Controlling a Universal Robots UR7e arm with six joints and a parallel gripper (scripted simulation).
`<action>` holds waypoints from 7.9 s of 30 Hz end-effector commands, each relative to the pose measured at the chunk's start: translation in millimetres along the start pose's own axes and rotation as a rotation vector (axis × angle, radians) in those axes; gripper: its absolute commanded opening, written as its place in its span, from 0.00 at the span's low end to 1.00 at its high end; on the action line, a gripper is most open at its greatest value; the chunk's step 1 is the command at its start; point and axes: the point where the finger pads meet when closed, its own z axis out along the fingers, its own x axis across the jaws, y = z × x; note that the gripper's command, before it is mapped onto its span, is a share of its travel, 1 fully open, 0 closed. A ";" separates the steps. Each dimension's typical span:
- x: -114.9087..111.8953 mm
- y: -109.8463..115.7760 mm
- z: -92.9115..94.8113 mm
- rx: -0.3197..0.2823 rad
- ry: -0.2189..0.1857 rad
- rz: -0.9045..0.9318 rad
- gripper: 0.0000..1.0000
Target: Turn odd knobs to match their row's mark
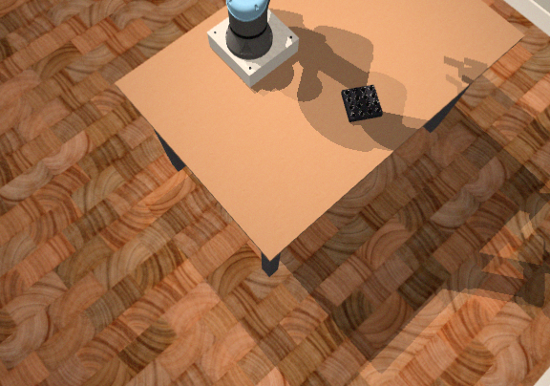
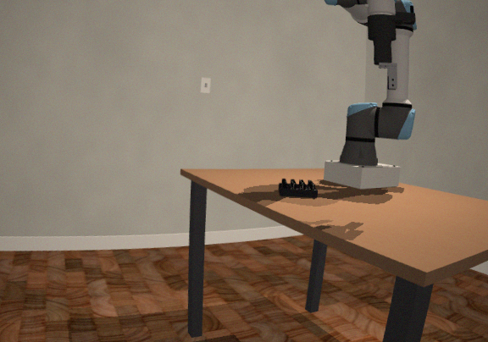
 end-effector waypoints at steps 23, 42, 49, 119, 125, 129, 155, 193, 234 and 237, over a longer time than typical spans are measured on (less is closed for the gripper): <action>2.2 6.7 4.1 0.000 0.005 0.024 1.00; 5.6 131.7 102.5 0.005 0.040 0.489 1.00; -8.3 175.3 139.3 0.007 0.053 0.671 1.00; -94.8 275.8 243.6 0.014 0.093 1.257 1.00; -94.8 275.8 243.6 0.014 0.093 1.257 1.00; -94.8 275.8 243.6 0.014 0.093 1.257 1.00; -94.8 275.8 243.6 0.014 0.093 1.257 1.00; -101.2 277.6 244.1 0.014 0.093 1.257 1.00; -145.9 290.6 247.2 0.014 0.092 1.257 1.00; -145.9 290.6 247.2 0.014 0.092 1.257 1.00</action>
